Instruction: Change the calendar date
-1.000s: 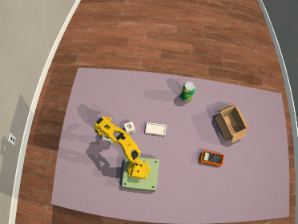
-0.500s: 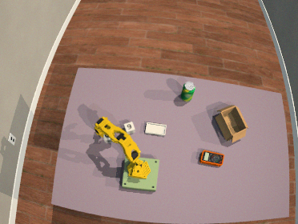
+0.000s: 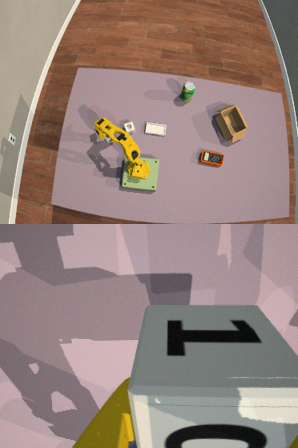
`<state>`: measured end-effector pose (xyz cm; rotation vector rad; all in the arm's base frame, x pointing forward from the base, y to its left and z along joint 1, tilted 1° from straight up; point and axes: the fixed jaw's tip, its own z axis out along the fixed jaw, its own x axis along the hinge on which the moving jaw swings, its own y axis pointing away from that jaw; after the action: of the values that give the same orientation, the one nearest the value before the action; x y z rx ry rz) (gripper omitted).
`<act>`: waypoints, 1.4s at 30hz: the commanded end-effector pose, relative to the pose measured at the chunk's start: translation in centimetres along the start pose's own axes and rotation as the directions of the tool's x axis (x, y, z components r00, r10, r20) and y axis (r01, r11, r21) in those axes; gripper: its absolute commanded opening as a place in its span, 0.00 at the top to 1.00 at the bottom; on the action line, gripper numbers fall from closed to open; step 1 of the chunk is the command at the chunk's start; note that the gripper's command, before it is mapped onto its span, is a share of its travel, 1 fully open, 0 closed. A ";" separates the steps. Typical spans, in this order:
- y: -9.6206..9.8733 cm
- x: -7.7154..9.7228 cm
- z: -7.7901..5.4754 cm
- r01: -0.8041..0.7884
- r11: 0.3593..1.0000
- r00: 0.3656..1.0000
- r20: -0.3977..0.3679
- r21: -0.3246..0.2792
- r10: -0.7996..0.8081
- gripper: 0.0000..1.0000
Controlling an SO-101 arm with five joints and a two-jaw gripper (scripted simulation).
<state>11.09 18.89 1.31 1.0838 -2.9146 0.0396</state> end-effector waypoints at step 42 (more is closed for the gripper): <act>-1.6 2.2 0.2 0.999 0.029 0.028 0.013 0.035 -1.000 1.00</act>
<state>10.31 16.24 0.88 2.7539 -1.4324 -0.0036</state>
